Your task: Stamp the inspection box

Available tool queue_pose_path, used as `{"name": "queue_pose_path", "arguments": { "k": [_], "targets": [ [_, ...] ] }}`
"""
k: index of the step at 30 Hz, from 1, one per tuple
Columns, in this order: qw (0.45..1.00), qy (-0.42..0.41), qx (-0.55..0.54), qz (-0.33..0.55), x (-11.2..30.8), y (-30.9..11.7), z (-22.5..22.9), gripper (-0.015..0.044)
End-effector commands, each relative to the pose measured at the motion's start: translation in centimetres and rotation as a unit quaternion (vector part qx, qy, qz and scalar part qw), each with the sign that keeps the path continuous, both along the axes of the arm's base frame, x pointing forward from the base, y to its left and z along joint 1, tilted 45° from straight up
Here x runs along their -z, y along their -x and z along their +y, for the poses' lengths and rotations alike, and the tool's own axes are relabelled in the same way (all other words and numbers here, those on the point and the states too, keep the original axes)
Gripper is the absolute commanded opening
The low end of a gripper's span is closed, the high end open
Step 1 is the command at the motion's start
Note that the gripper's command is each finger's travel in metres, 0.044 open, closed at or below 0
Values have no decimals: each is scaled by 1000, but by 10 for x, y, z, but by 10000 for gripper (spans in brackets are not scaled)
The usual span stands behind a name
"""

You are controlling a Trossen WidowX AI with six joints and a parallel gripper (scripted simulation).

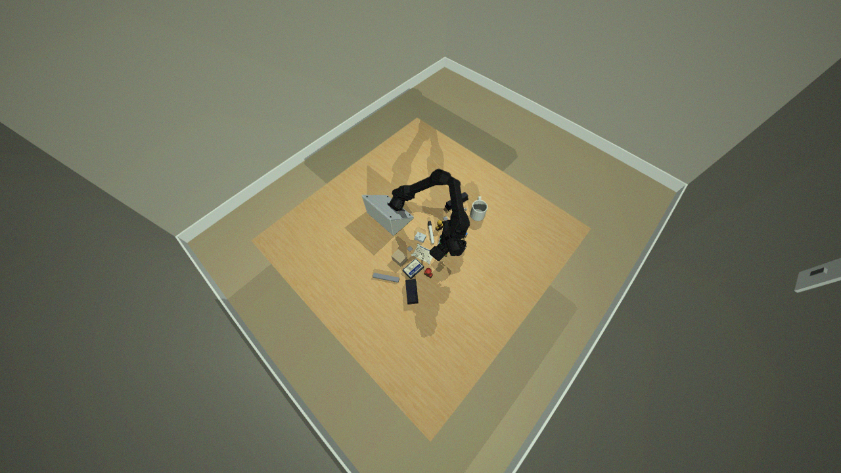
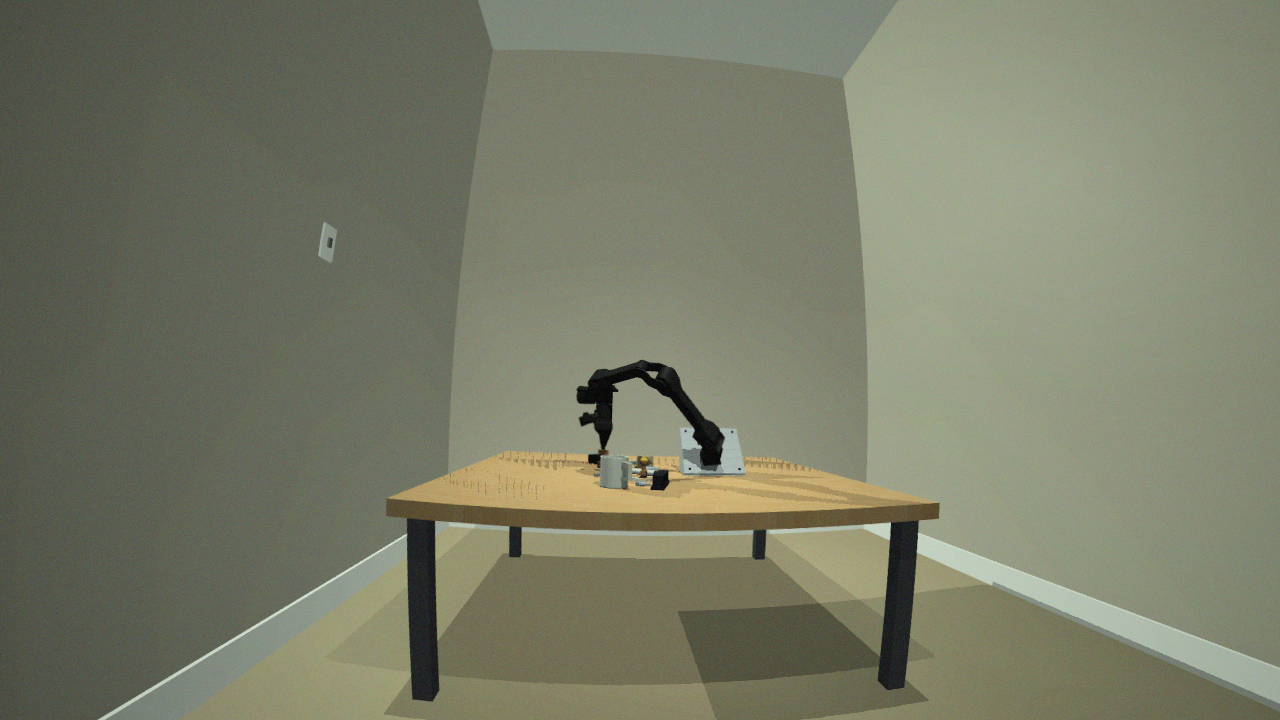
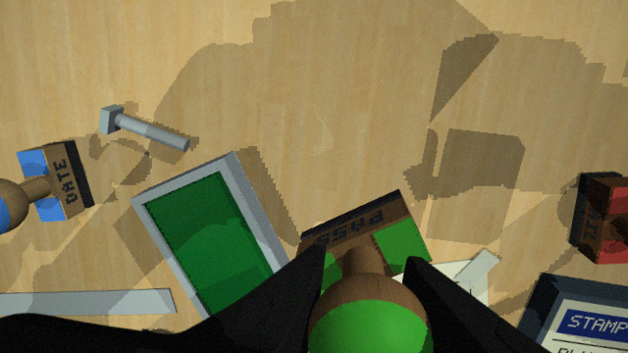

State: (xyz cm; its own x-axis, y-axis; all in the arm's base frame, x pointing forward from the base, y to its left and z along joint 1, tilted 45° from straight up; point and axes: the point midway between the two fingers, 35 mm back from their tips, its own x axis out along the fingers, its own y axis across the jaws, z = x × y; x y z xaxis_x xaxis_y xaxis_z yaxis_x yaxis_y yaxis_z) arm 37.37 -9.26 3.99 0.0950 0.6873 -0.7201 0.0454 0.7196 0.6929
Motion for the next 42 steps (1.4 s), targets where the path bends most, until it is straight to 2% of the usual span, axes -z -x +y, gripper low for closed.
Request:
{"name": "queue_pose_path", "arguments": {
  "k": [1,22,42],
  "targets": [
    [1000,4,-3,-3,-3,-1,-3,0],
    [1000,4,-3,-3,-11,1,-9,0],
    [1000,2,-3,-2,-58,41,45,0]
  ]
}}
